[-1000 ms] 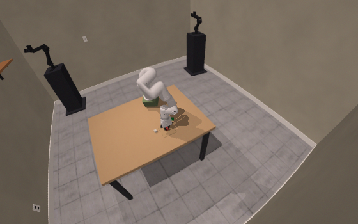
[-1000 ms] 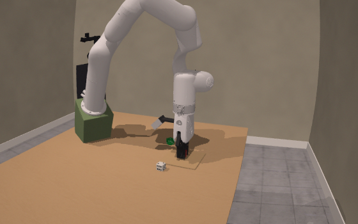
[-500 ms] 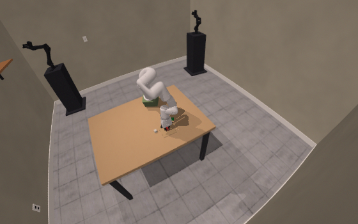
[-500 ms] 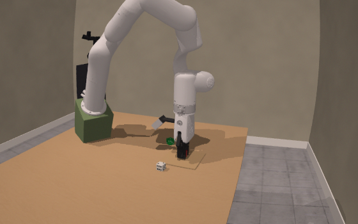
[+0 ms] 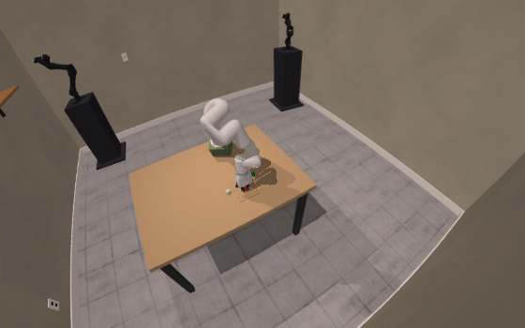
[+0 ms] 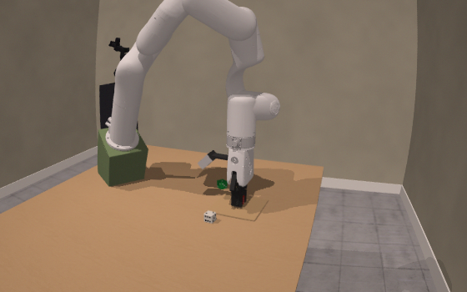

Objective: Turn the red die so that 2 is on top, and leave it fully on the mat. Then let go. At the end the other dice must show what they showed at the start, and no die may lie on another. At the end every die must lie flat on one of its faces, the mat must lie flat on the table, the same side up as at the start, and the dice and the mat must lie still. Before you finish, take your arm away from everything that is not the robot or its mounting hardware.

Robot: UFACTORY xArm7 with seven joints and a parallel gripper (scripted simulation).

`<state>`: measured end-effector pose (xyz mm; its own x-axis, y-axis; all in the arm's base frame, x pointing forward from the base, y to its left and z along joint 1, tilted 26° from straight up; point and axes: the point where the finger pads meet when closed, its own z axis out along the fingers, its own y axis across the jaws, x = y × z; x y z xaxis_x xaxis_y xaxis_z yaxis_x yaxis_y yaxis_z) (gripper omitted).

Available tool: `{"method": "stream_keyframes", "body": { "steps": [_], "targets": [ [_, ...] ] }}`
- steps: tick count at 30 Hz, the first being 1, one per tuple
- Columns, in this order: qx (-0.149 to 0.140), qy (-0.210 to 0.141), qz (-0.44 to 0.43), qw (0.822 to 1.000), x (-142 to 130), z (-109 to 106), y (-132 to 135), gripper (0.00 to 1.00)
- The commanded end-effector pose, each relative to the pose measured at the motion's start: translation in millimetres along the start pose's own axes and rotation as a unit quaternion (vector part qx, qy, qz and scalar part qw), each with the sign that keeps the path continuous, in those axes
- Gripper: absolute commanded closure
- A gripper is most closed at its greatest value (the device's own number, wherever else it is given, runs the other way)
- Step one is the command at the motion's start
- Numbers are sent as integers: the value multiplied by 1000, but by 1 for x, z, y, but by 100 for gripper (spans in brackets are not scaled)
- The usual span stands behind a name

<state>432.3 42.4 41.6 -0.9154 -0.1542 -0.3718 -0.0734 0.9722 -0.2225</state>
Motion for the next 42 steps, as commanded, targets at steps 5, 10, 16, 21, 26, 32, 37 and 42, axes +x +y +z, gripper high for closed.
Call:
{"method": "stream_keyframes", "body": {
  "steps": [5, 10, 16, 21, 26, 32, 37, 42],
  "targets": [
    [0, -1, 0, 1000, -1, -1, 0, 79],
    [0, -1, 0, 1000, -1, -1, 0, 79],
    [0, -1, 0, 1000, -1, 0, 0, 79],
    [0, -1, 0, 1000, -1, 1, 0, 79],
    [0, -1, 0, 1000, -1, 3, 0, 79],
    [0, -1, 0, 1000, -1, 3, 0, 79],
    [0, -1, 0, 1000, -1, 3, 0, 79],
    [0, -1, 0, 1000, -1, 3, 0, 79]
  ]
}}
